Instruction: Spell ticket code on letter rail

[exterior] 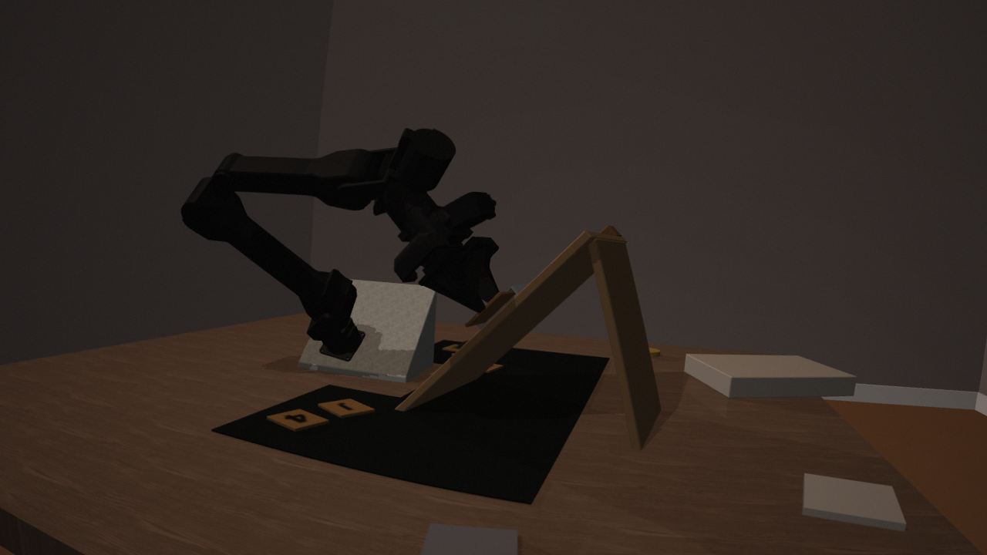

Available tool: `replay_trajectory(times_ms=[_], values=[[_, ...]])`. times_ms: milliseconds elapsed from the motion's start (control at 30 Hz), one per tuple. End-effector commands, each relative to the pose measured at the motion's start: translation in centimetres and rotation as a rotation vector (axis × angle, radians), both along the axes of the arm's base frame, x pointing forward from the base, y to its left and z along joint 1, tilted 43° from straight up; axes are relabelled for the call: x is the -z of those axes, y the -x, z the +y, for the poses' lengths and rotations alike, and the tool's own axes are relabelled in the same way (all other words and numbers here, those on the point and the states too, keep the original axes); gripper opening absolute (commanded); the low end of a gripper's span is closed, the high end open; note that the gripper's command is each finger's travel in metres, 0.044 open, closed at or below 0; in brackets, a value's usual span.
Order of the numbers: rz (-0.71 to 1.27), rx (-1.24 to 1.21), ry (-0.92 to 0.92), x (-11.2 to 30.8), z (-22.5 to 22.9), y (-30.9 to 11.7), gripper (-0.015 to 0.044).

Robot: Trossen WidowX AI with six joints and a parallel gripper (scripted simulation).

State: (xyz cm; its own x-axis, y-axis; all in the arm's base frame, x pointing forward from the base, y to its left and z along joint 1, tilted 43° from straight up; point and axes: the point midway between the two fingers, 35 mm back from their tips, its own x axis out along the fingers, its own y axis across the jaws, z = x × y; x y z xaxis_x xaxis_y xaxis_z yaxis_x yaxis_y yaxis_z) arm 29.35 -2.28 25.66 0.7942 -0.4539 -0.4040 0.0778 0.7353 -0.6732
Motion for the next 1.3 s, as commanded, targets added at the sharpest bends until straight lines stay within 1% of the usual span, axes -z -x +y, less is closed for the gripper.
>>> replay_trajectory(times_ms=[0, 1267], values=[[-0.005, 0.004, -0.004, 0.1, 0.2, 0.0, 0.0000], [-0.005, 0.004, -0.004, 1.4, 1.6, -0.2, 0.0000]])
